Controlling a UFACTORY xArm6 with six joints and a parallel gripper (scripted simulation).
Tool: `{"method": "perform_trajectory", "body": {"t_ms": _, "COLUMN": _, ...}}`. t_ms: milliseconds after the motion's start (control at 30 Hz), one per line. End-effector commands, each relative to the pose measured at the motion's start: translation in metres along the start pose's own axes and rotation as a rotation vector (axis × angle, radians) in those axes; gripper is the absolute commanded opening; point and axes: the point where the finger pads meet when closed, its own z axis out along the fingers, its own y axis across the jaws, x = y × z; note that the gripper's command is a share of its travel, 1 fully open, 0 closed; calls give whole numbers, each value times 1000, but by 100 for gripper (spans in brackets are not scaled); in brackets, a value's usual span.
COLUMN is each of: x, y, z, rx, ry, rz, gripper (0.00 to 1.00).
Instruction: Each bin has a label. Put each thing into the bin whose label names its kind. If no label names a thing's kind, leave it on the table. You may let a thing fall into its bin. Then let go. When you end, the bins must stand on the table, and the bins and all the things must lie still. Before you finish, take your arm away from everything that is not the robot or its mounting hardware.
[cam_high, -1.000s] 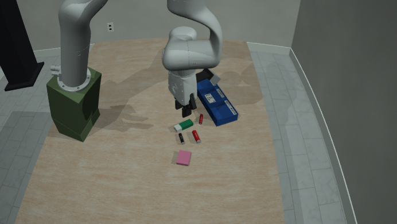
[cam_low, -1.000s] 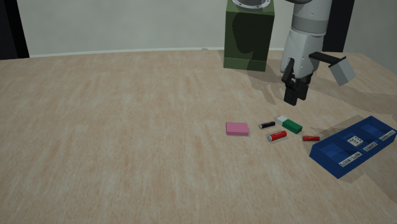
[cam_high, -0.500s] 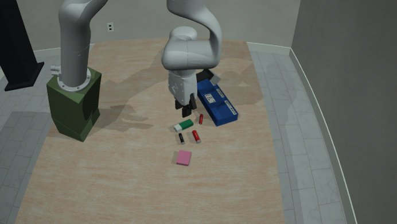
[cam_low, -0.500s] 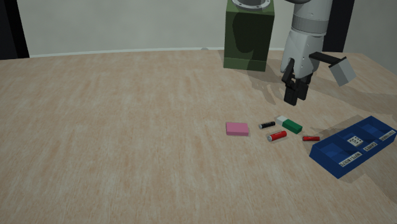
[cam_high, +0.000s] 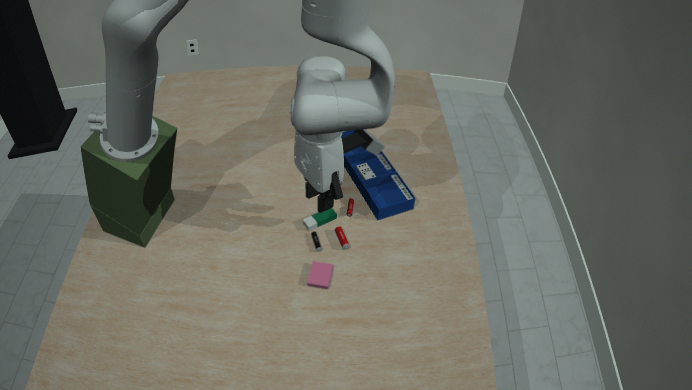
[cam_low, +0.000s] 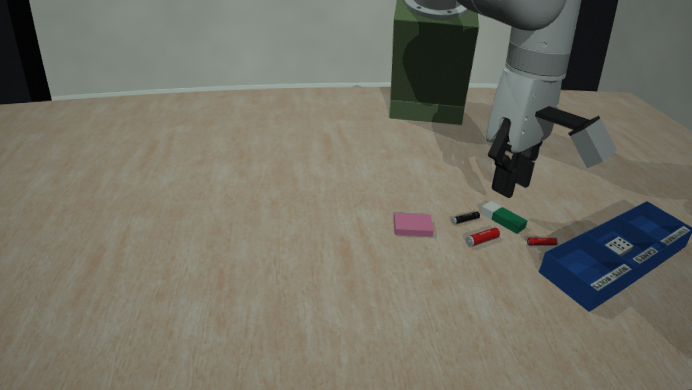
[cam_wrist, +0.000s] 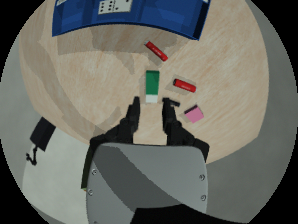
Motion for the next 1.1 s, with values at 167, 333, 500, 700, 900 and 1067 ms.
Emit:
{"method": "perform_trajectory", "body": {"t_ms": 167, "x": 2, "y": 0, "z": 39, "rx": -4, "ry": 11, "rz": 1, "gripper": 38}}
{"method": "perform_trajectory", "body": {"t_ms": 333, "x": 2, "y": 0, "z": 40, "rx": -4, "ry": 11, "rz": 1, "gripper": 38}}
{"method": "perform_trajectory", "body": {"t_ms": 500, "x": 2, "y": 0, "z": 45, "rx": -4, "ry": 11, "rz": 1, "gripper": 38}}
{"method": "perform_trajectory", "body": {"t_ms": 700, "x": 1, "y": 0, "z": 52, "rx": -4, "ry": 11, "rz": 1, "gripper": 38}}
{"method": "perform_trajectory", "body": {"t_ms": 900, "x": 1, "y": 0, "z": 52, "rx": -4, "ry": 11, "rz": 1, "gripper": 38}}
{"method": "perform_trajectory", "body": {"t_ms": 1067, "x": 1, "y": 0, "z": 52, "rx": -4, "ry": 11, "rz": 1, "gripper": 38}}
